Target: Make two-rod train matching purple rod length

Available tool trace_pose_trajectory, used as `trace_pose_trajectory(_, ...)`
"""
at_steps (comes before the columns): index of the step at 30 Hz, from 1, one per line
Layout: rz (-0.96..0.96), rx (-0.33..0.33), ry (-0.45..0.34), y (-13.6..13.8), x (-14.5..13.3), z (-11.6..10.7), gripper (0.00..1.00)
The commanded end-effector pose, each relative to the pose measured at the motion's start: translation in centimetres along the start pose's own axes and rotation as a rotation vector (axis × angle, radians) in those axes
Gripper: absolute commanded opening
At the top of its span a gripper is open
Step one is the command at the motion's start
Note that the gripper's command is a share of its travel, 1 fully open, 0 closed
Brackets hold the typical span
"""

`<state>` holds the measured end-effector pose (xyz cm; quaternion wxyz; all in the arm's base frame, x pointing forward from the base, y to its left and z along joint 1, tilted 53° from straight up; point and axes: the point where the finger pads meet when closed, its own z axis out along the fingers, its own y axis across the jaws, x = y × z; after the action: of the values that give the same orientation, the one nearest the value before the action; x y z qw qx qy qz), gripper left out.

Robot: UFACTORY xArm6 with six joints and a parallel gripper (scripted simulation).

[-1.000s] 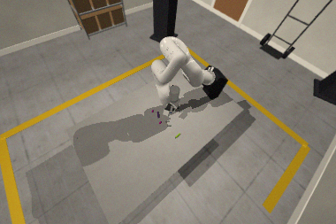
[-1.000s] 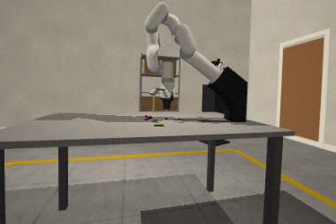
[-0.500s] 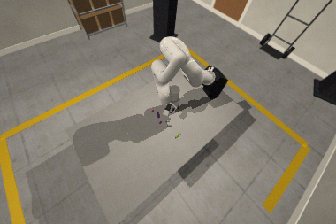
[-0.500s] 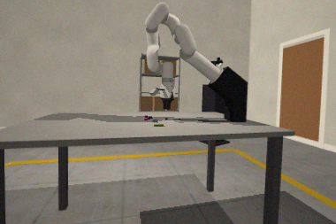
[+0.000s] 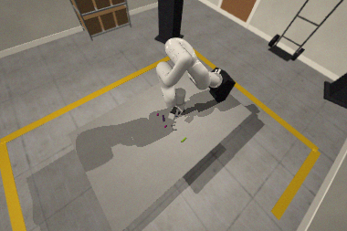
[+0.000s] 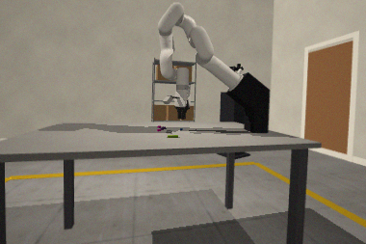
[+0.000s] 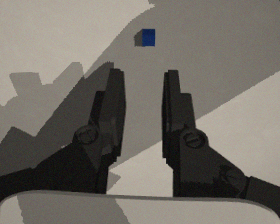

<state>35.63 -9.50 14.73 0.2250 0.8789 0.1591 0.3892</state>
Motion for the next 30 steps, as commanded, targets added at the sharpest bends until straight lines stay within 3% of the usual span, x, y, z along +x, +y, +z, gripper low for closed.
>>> trace_pose_trajectory(1, 0.000, 0.000, 0.001, 0.0, 0.0, 0.0, 0.24)
trace_pose_trajectory(30, 0.000, 0.000, 0.001, 0.1, -0.1, 2.9, 0.24)
